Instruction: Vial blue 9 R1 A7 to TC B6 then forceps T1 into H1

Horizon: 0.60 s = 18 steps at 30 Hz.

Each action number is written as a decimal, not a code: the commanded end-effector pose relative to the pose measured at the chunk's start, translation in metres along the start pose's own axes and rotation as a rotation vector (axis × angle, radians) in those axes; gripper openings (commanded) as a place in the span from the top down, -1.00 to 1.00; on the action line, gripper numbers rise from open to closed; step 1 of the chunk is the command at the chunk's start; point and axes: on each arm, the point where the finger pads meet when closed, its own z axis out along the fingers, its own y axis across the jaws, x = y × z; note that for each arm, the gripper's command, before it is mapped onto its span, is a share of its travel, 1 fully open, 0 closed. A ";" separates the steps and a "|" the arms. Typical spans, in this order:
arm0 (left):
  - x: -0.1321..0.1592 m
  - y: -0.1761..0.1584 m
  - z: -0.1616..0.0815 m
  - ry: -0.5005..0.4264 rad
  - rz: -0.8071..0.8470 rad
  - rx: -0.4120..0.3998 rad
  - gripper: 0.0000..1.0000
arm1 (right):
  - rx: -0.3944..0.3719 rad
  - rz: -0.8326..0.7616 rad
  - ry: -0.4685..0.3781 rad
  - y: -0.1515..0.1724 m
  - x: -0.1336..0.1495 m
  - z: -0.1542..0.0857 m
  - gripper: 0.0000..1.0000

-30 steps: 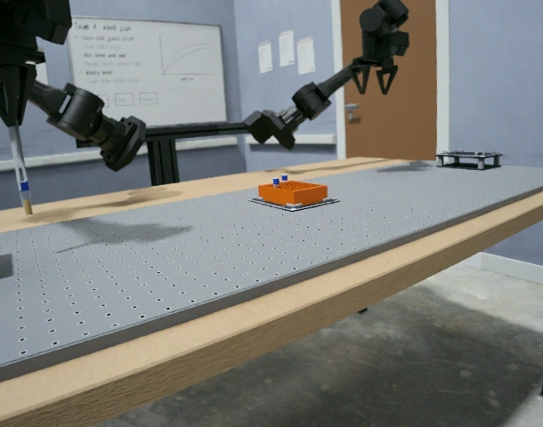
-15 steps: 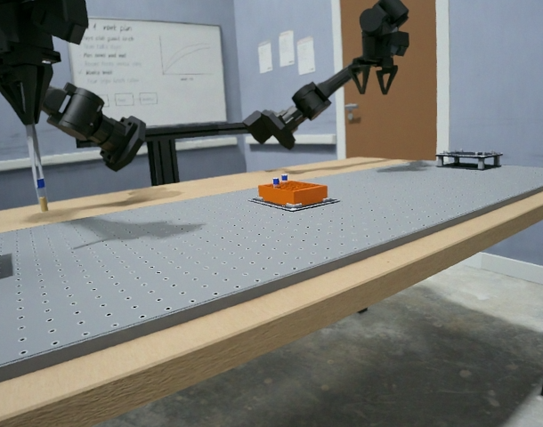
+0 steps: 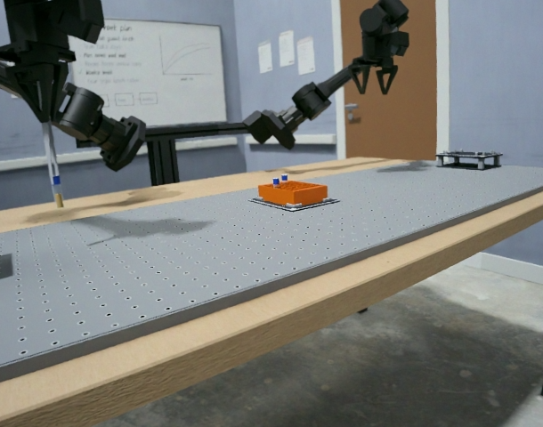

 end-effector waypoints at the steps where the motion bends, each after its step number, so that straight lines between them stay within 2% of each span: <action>1: -0.006 0.002 -0.005 -0.006 -0.015 0.003 -1.00 | 0.004 0.026 0.003 0.005 -0.009 0.003 0.82; 7: -0.006 0.002 -0.005 -0.006 -0.015 0.003 -1.00 | 0.009 0.020 -0.008 0.012 -0.016 -0.001 0.82; 8: -0.006 0.002 -0.005 -0.006 -0.015 0.003 -1.00 | 0.006 0.066 0.001 -0.002 -0.008 0.003 0.82; 11: -0.006 0.002 -0.005 -0.006 -0.015 0.003 -1.00 | 0.008 0.020 -0.009 0.017 -0.020 0.000 0.82; 18: -0.006 0.002 -0.005 -0.006 -0.015 0.003 -1.00 | 0.004 0.027 0.002 0.024 -0.025 0.004 0.82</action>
